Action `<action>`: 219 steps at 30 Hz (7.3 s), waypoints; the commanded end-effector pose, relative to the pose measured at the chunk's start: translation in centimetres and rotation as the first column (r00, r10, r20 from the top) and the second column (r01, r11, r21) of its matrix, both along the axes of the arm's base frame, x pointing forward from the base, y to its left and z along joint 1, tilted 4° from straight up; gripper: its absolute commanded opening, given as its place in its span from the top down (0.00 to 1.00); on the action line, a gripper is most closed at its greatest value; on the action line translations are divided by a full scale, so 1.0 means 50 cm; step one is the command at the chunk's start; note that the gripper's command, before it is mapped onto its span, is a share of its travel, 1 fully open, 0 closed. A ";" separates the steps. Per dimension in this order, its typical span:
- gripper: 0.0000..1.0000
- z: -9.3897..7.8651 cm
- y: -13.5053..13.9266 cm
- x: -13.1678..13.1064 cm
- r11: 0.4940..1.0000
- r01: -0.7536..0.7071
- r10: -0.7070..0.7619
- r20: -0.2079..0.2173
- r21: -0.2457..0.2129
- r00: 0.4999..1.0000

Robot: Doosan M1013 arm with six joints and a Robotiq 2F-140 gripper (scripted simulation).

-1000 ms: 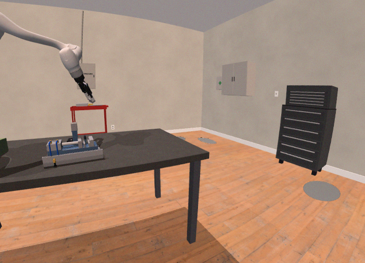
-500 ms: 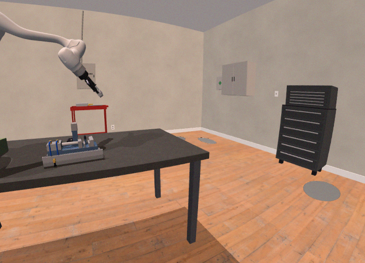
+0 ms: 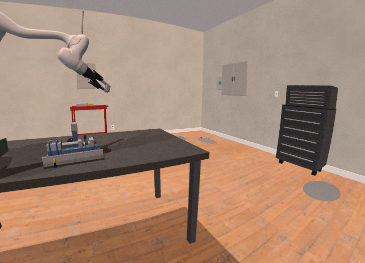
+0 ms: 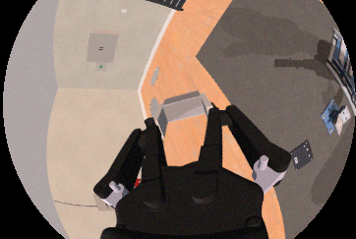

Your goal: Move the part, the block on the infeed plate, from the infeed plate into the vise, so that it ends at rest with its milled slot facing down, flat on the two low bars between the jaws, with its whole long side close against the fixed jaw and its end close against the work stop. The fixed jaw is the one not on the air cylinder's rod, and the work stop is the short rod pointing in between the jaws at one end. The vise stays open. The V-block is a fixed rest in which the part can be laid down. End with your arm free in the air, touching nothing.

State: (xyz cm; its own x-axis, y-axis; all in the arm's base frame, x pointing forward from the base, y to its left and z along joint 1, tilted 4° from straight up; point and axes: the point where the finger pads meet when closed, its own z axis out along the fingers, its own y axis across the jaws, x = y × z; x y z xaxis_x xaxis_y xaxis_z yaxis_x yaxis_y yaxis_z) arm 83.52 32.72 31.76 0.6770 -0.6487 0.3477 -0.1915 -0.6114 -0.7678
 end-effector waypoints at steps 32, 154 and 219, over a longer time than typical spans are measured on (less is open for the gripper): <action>1.00 0.011 -0.347 0.112 0.308 0.813 -0.675 -0.489 0.494 0.553; 1.00 -0.314 -0.476 -0.434 -0.682 -0.548 0.698 -0.657 -0.485 -0.287; 1.00 -0.314 -0.479 -0.434 -0.645 -0.553 0.743 -0.603 -0.527 -0.291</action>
